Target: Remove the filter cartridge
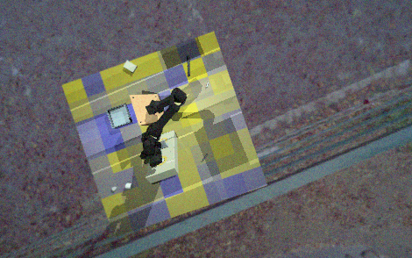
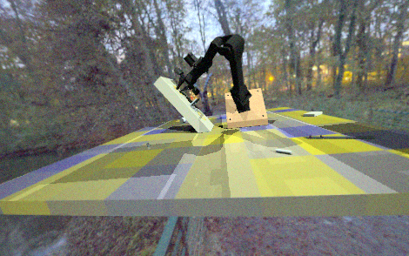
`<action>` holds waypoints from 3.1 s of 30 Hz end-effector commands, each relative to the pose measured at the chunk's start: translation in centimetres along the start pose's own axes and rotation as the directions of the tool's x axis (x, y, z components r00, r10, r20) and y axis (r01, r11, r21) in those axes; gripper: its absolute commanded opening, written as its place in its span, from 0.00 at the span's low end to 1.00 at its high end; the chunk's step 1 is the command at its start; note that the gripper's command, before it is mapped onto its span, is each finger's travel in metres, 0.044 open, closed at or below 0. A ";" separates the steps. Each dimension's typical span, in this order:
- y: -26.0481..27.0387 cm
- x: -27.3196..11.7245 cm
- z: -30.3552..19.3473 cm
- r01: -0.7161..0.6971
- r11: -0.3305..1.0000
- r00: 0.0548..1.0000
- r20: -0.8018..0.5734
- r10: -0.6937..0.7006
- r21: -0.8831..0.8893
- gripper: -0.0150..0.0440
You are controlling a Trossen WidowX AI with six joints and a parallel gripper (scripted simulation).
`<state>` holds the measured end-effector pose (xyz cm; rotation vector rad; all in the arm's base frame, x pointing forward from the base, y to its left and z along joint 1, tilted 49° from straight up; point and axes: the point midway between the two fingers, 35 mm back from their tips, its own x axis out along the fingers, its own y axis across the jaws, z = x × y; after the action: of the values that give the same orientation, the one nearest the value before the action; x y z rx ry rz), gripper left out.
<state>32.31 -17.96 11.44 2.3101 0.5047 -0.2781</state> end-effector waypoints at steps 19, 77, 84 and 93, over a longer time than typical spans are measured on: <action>-0.1 1.6 -0.4 0.023 0.999 1.000 -0.005 -0.023 -0.030 0.25; -3.2 -6.8 -0.4 0.027 0.999 1.000 -0.001 -0.027 -0.027 0.25; -5.5 -6.6 -0.6 0.027 0.999 1.000 -0.001 -0.027 -0.027 0.25; -7.0 -6.4 -0.6 0.033 0.999 0.999 -0.001 -0.033 -0.020 0.30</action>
<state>23.45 -14.64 9.55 2.2861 0.5456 -0.2872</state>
